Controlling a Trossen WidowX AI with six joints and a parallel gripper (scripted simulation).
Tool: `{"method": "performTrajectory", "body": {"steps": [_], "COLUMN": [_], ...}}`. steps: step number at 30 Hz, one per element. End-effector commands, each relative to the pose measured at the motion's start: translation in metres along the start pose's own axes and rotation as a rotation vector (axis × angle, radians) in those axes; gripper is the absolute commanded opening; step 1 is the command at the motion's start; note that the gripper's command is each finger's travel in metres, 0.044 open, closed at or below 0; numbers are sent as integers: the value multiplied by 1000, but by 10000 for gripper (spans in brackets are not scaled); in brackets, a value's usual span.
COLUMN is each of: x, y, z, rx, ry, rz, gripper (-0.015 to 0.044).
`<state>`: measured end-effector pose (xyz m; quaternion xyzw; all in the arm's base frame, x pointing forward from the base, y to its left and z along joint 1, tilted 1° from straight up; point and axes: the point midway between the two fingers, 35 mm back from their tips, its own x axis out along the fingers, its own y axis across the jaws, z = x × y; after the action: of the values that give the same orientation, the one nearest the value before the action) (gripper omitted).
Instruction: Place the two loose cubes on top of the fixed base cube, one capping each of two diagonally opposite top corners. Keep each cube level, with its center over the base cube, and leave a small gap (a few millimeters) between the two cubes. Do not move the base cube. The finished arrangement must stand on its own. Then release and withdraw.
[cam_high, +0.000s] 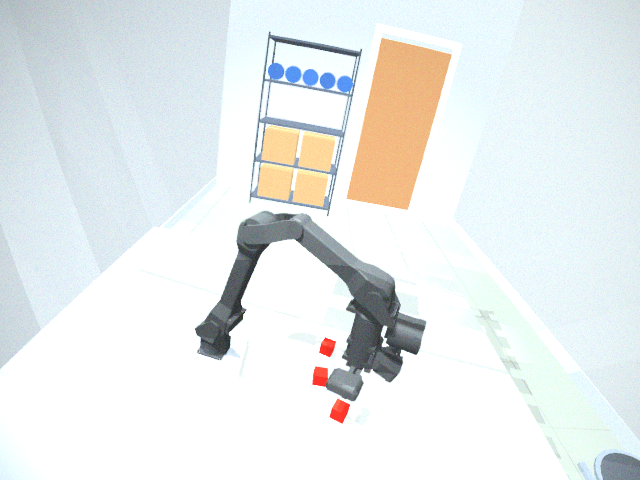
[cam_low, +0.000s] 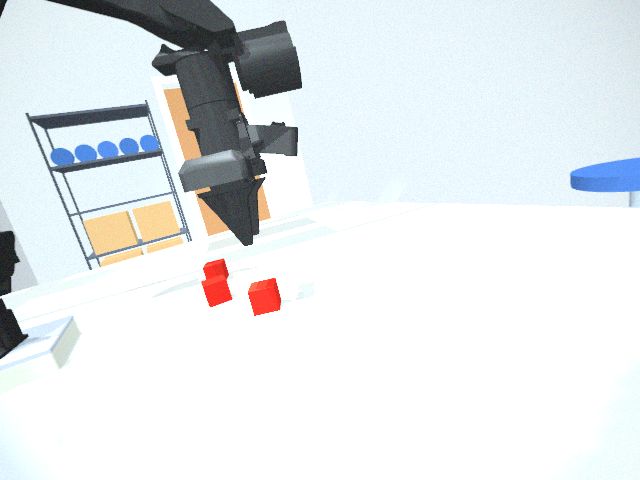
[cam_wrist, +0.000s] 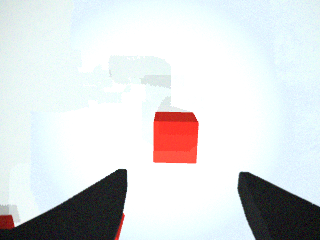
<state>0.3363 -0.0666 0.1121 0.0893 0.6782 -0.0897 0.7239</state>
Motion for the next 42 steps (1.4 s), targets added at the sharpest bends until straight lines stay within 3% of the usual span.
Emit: {"method": "performTrajectory", "body": {"steps": [1, 35, 41, 42], "x": [27, 76, 76, 76], "y": [0, 1, 1, 1], "z": [-4, -5, -5, -5], "rx": [6, 6, 6, 6], "ry": [14, 14, 14, 14], "rz": [4, 5, 5, 5], "gripper": [265, 265, 107, 105]}}
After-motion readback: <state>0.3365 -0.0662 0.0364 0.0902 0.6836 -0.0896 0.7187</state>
